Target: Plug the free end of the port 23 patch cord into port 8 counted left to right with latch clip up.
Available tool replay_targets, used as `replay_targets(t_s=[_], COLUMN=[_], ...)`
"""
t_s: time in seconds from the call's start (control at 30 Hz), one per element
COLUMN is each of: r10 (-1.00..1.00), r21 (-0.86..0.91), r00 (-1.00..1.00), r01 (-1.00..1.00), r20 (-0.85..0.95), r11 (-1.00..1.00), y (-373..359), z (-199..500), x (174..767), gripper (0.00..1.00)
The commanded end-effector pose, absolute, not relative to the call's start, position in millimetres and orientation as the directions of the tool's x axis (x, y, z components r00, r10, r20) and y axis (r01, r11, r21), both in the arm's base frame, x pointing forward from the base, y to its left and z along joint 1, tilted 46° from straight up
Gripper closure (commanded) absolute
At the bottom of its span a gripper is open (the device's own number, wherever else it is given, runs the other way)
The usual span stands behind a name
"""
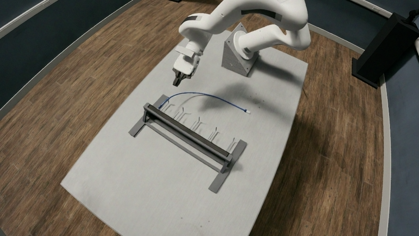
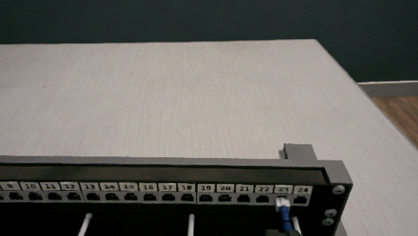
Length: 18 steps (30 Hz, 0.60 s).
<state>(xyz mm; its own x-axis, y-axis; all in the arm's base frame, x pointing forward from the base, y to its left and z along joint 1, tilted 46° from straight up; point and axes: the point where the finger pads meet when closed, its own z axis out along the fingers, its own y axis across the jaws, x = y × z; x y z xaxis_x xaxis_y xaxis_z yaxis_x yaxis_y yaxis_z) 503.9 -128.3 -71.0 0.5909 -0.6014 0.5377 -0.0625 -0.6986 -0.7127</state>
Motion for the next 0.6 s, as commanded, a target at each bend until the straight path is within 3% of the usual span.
replay_targets(t_s=[0.0, 0.57], r10=[-0.601, -0.601], r21=[-0.712, -0.712], r00=[0.590, 0.590], r01=[-0.062, -0.062], r20=[0.539, 0.539], r11=[-0.699, -0.699], y=[-129, -141], z=[-70, -57], x=[504, 481], gripper=[1.00, 1.00])
